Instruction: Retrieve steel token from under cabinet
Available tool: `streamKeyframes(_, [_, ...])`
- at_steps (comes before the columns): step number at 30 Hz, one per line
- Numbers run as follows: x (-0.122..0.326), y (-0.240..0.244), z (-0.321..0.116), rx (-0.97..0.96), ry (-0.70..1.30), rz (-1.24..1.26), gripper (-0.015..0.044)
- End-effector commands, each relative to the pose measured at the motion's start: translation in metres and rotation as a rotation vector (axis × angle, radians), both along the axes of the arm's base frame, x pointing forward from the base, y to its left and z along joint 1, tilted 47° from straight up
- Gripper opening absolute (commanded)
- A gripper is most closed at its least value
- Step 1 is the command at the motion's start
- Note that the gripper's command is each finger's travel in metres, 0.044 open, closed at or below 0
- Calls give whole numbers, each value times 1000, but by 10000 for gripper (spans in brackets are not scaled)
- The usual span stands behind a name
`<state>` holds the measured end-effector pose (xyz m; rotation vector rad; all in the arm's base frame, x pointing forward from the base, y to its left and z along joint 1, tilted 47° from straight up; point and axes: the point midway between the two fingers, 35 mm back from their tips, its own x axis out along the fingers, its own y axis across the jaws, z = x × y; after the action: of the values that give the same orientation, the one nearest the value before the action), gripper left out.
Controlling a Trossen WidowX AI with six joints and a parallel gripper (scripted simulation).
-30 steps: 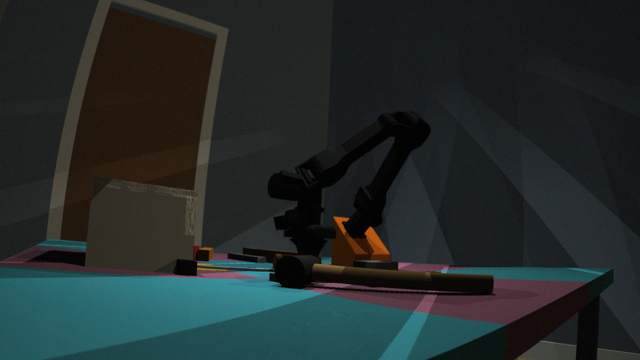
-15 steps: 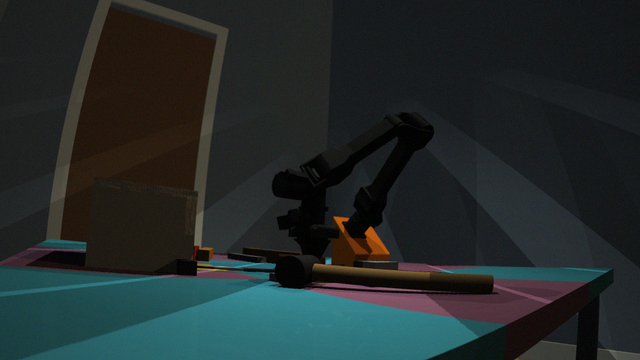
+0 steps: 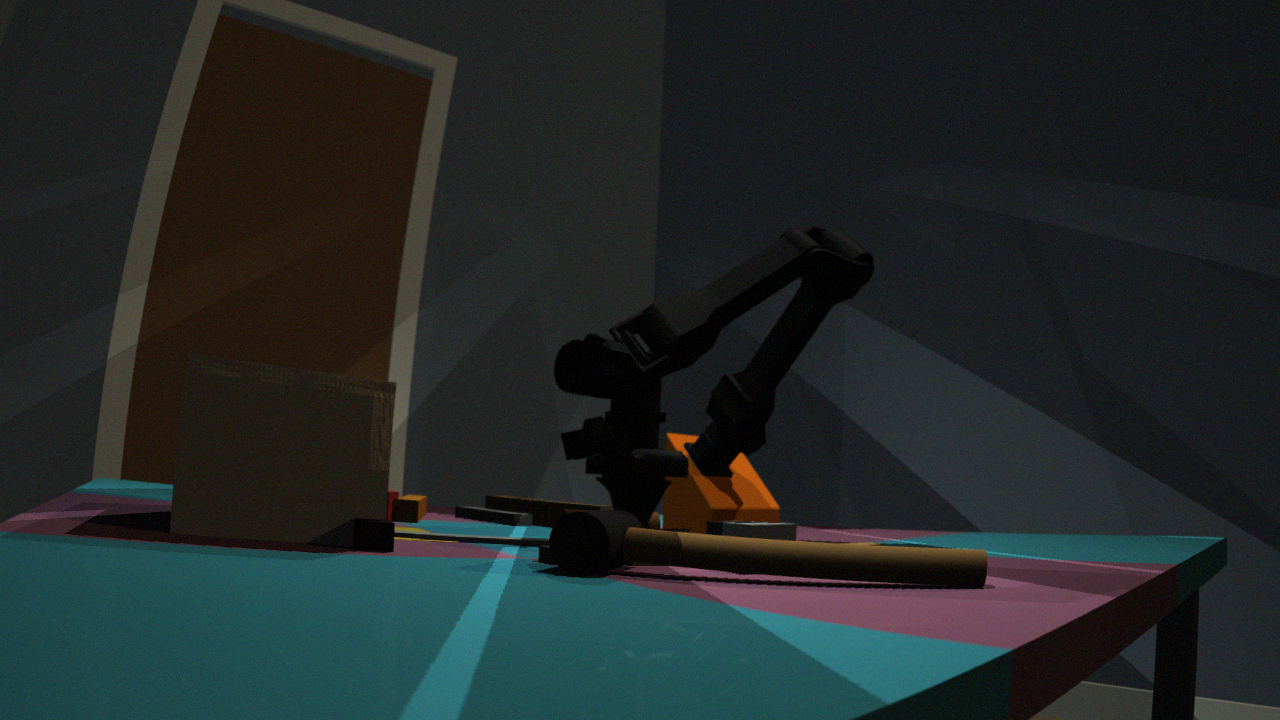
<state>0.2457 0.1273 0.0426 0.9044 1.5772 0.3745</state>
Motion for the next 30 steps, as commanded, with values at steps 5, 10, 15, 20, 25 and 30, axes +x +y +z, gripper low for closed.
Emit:
streamKeyframes(5, [2, 5, 7, 6, -10, 3, 0])
streamKeyframes(10, [2, 7, 9, 6, -10, 3, 0])
streamKeyframes(15, [3, 11, 13, 6, -10, 3, 0])
streamKeyframes(20, [3, 13, 16, 7, -10, 3, 0])
streamKeyframes(25, [4, 17, 21, 7, -10, 3, 0])
streamKeyframes(30, [5, 19, 22, 7, -10, 3, 0])
